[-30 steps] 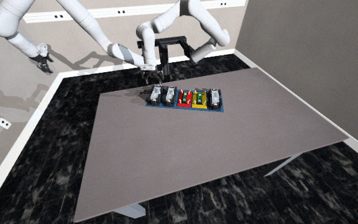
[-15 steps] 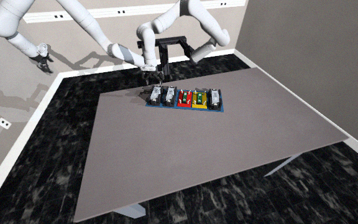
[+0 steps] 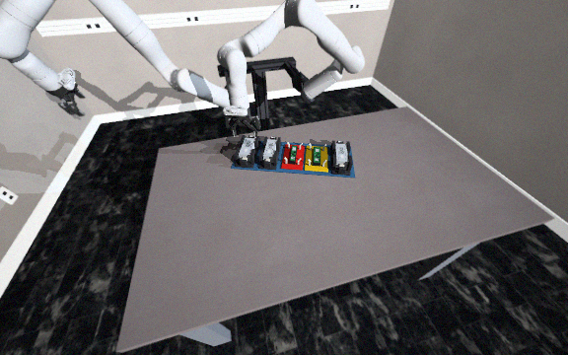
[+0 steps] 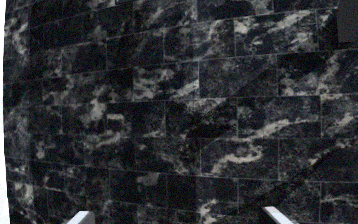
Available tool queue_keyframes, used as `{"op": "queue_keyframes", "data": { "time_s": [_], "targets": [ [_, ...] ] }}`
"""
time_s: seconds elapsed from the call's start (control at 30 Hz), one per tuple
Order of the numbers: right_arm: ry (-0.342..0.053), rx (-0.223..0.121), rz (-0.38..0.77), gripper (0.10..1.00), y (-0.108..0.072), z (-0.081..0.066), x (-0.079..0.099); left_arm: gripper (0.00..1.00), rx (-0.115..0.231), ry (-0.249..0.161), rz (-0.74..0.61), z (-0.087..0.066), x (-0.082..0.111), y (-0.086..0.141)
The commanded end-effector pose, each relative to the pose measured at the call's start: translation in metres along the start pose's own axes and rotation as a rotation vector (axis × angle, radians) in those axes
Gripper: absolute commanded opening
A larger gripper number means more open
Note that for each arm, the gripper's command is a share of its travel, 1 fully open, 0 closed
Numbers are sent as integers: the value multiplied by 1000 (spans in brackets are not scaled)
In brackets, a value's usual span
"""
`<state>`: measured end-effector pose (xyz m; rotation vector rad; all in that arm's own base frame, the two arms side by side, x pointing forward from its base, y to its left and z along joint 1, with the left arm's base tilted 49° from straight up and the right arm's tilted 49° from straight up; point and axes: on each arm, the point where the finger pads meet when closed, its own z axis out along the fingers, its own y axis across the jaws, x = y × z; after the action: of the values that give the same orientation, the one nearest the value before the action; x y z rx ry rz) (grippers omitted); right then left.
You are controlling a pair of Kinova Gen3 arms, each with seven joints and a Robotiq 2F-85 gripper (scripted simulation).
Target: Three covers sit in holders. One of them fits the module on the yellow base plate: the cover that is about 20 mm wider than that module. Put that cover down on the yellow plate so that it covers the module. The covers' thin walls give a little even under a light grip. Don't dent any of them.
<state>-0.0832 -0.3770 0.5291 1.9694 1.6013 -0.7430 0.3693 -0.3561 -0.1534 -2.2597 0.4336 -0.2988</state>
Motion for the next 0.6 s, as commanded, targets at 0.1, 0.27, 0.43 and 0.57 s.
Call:
{"op": "queue_keyframes", "data": {
  "time_s": [0.1, 0.27, 0.43, 0.57],
  "targets": [
    [-1, 0, 1, 999, 0, 0, 0, 999, 2, -3, 2, 4, -1, -1],
    [-1, 0, 1, 999, 0, 0, 0, 999, 1, -1, 1, 2, 0, 0],
    [-1, 0, 1, 999, 0, 0, 0, 999, 1, -3, 2, 4, -1, -1],
    [-1, 0, 1, 999, 0, 0, 0, 999, 2, -3, 2, 4, -1, -1]
  ]
}}
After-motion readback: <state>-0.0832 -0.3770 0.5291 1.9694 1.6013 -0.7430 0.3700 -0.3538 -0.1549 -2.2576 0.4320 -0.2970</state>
